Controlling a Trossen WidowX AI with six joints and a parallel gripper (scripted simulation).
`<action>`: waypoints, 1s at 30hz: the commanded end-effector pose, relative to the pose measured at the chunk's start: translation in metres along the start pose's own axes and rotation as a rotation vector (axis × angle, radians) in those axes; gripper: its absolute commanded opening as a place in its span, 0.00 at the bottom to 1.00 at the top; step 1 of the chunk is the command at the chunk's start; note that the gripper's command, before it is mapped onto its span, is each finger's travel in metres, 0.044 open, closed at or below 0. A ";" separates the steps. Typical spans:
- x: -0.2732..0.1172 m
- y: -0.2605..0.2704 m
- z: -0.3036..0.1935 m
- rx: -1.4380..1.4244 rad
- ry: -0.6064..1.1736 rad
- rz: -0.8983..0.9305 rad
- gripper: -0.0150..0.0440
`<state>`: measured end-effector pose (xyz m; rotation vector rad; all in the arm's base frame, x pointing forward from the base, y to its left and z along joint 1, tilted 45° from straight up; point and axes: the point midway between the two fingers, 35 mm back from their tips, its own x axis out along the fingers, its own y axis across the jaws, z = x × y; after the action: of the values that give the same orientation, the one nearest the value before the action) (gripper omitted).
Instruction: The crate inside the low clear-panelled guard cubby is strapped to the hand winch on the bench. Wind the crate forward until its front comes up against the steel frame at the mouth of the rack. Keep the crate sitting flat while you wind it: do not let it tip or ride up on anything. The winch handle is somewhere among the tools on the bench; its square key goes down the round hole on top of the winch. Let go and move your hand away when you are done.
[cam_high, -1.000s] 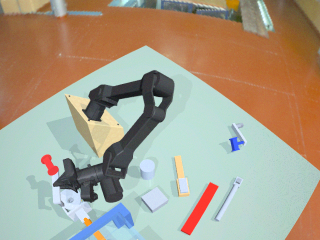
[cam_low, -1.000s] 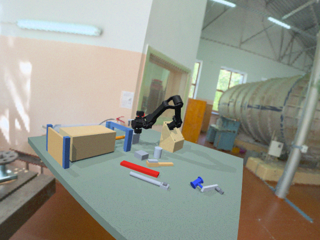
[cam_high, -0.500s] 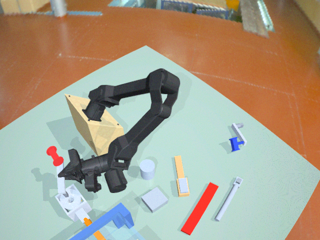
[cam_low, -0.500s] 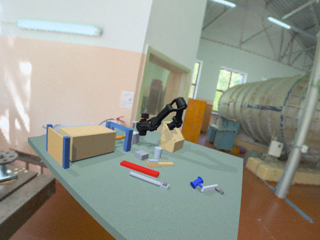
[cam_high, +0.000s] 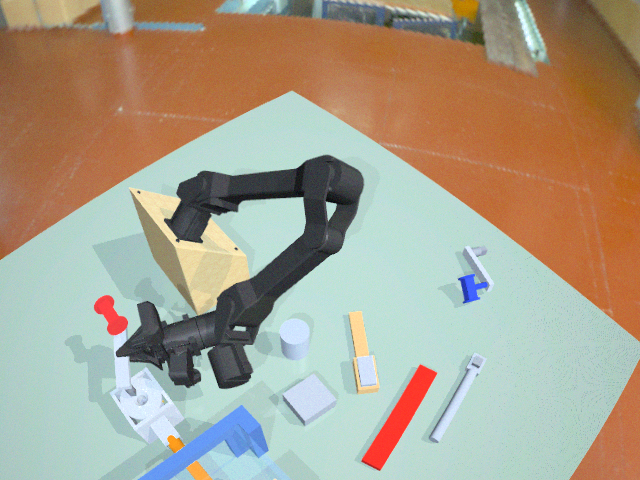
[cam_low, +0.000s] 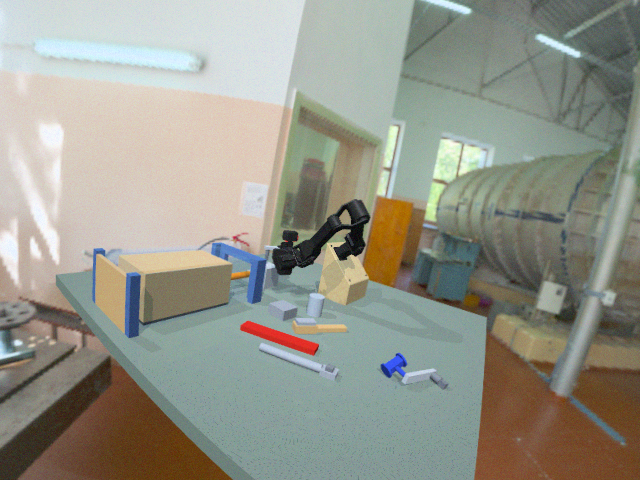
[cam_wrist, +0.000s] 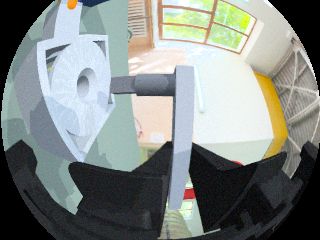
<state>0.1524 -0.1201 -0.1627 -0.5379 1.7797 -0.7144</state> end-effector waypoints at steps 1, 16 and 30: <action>0.000 0.004 0.002 0.005 -0.002 -0.006 0.25; -0.001 0.012 0.001 0.005 -0.002 -0.006 0.25; -0.009 0.015 0.002 0.005 0.000 -0.005 0.25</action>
<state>0.1550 -0.1050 -0.1693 -0.5361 1.7804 -0.7156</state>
